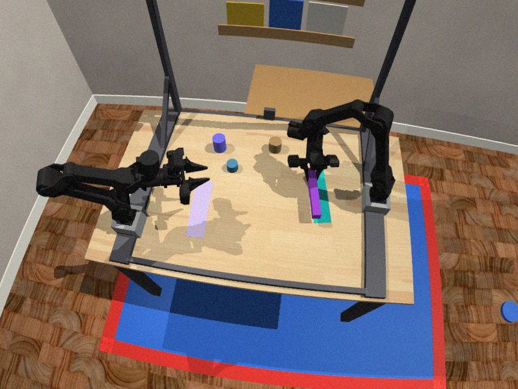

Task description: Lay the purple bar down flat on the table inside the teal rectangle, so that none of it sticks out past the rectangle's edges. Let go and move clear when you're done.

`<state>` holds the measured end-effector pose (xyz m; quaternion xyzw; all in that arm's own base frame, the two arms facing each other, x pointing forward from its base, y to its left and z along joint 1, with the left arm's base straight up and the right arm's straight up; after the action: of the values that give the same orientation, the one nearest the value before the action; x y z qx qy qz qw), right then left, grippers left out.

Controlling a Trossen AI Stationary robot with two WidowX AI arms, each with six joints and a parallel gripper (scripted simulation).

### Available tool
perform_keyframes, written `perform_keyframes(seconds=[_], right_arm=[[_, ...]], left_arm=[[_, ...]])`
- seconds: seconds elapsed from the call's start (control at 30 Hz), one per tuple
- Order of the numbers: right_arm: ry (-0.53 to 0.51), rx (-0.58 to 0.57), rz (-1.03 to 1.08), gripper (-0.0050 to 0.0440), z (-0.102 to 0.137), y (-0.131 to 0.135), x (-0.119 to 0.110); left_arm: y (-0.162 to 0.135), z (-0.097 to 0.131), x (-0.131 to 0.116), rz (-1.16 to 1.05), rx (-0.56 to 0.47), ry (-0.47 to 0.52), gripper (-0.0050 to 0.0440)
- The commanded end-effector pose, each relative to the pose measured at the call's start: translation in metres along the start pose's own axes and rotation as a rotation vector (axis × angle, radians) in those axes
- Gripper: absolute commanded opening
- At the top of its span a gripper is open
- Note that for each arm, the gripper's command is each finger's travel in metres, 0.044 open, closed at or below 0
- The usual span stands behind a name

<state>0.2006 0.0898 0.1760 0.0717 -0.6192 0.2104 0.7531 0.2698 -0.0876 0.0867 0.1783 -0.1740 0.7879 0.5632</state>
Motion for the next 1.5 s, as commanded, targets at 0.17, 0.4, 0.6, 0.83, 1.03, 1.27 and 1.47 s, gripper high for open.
perform_keyframes(seconds=[0.17, 0.4, 0.6, 0.83, 1.03, 1.27, 1.47], right_arm=[[-0.029, -0.005, -0.001, 0.0200, 0.001, -0.001, 0.008], [-0.029, -0.005, -0.001, 0.0200, 0.001, -0.001, 0.008], [-0.029, -0.005, -0.001, 0.0200, 0.001, -0.001, 0.008], [-0.029, -0.005, -0.001, 0.0200, 0.001, -0.001, 0.008], [-0.029, -0.005, -0.001, 0.0200, 0.001, -0.001, 0.008], [-0.029, -0.005, -0.001, 0.0200, 0.001, -0.001, 0.008], [-0.029, -0.005, -0.001, 0.0200, 0.001, -0.001, 0.008]], left_arm=[[0.021, -0.010, -0.016, 0.004, -0.004, 0.003, 0.0107], [0.036, -0.019, -0.026, 0.004, -0.003, 0.002, 0.0107], [0.037, -0.023, -0.029, 0.007, -0.008, 0.004, 0.0107], [0.035, -0.019, -0.029, 0.009, -0.016, 0.015, 0.0107], [0.035, -0.019, -0.029, 0.009, -0.016, 0.015, 0.0155], [0.034, -0.010, -0.029, 0.018, -0.027, 0.030, 0.0236], [0.035, 0.024, -0.028, 0.018, -0.024, 0.033, 0.0248]])
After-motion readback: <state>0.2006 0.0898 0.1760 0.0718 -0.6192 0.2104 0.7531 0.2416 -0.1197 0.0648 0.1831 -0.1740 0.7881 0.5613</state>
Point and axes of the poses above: on each arm, the point midway between the two fingers, 35 mm back from their tips, its own z axis back along the fingers, its own y axis across the jaws, x = y × z, the point moved 8 cm from there along z, back along the fingers, and after that the axes turned 9 degrees about z, right-handed, at the moved point
